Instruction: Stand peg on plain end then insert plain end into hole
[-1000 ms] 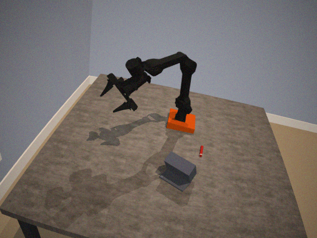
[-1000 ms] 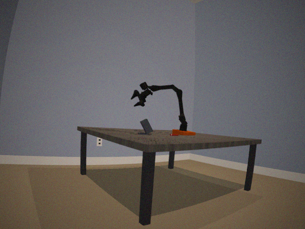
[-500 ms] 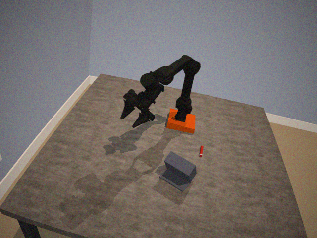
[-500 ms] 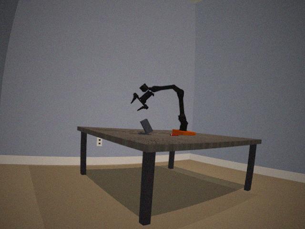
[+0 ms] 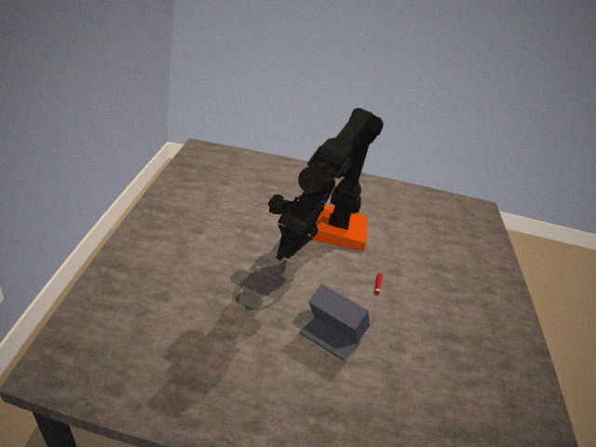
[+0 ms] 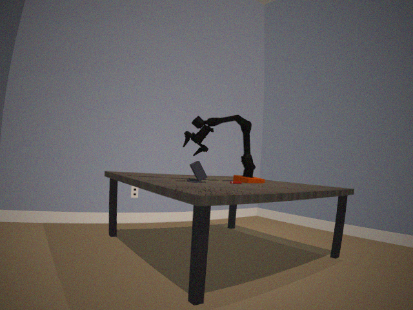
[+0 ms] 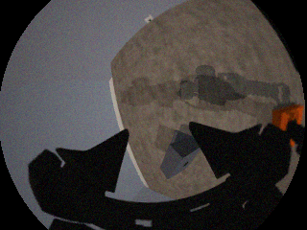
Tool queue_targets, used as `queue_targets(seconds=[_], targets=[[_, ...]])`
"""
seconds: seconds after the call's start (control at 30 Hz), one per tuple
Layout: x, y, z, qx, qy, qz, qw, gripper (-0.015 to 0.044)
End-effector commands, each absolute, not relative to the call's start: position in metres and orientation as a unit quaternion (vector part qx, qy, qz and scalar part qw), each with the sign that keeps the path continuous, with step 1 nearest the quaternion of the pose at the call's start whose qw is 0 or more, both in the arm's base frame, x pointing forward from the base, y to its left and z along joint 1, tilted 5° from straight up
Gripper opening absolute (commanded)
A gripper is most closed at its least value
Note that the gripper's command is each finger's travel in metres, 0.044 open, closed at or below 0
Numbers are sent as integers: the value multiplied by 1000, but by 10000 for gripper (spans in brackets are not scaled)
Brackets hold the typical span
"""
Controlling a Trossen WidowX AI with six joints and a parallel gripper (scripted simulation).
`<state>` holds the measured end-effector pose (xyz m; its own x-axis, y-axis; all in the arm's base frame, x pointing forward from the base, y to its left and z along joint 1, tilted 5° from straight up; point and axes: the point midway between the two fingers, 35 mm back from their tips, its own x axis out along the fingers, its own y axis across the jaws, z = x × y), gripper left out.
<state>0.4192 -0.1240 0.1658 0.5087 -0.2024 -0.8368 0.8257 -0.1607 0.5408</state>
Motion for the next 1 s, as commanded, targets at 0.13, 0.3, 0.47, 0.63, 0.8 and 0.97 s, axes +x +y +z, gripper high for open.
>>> queue_targets(seconds=[0.13,0.3,0.47,0.63,0.8,0.97], targets=[[410,-73,152,563,343,-387,645,440],[402,-42,142,514,401,-355,670,440],[390,-12,133,463,455,-319,691,440],[376,16,125,408,506,-278,707,440],[363,37,118,358,545,-241,719,440],[351,52,113,312,575,-207,727,440]])
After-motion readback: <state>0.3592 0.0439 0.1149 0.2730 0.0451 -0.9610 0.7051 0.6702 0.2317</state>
